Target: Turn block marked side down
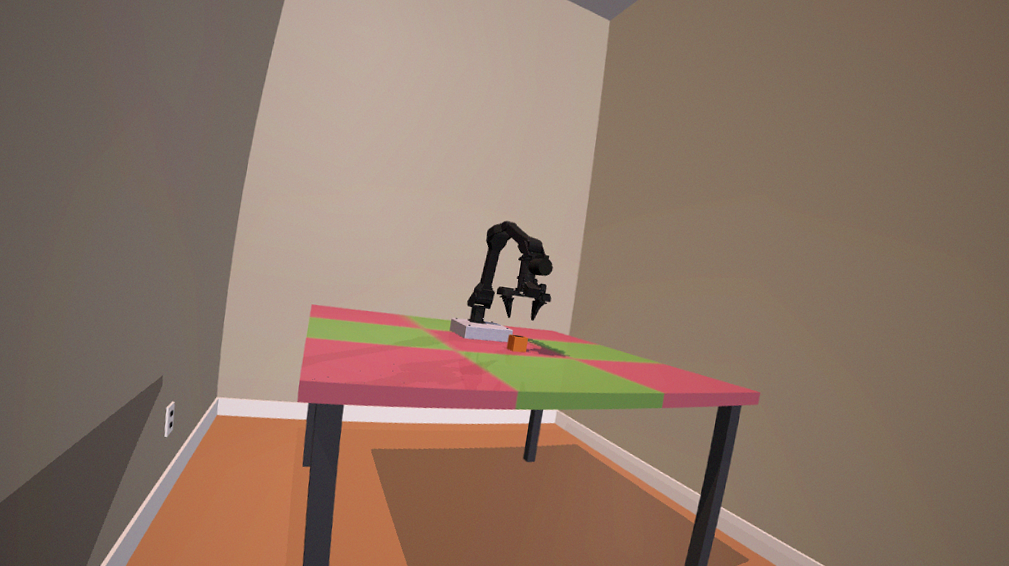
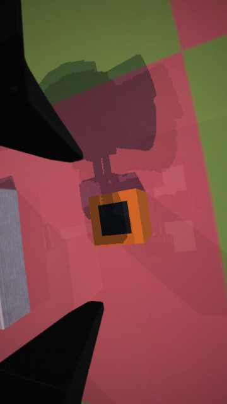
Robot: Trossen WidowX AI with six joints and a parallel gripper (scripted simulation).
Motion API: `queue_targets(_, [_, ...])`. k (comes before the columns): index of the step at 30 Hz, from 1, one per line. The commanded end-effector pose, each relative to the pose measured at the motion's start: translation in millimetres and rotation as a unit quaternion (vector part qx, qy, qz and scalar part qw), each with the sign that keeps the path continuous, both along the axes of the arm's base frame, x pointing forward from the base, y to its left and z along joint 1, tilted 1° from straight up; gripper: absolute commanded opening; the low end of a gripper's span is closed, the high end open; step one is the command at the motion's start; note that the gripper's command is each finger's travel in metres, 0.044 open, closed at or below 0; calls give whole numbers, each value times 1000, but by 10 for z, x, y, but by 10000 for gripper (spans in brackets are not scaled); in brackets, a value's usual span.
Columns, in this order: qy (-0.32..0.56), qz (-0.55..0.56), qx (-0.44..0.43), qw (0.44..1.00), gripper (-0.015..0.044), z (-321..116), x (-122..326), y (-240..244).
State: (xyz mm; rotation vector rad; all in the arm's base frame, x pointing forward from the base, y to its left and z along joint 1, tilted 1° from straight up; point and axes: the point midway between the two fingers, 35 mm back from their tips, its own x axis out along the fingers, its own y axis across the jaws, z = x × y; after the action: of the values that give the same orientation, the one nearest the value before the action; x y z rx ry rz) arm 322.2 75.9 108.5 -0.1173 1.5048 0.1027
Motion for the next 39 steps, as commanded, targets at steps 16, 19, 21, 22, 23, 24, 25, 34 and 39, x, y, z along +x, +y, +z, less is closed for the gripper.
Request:
queue_targets(16, [5,-4,4,1000,440,-502,3,22])
queue_targets(19, [5,-4,4,1000,440,-551,7,23])
queue_targets(21, [5,-4,4,1000,440,-584,9,23])
queue_targets(22, [5,-4,4,1000,440,-600,10,23])
queue_targets(23, [5,-4,4,1000,440,-616,11,23])
queue_targets(24, [5,-4,4,1000,440,-632,12,23])
queue_targets(25, [5,-4,4,1000,440,-648,13,23])
queue_targets(34, [5,-4,4,1000,440,-793,15,22])
queue_targets(39, [5,-4,4,1000,387,-817,15,22])
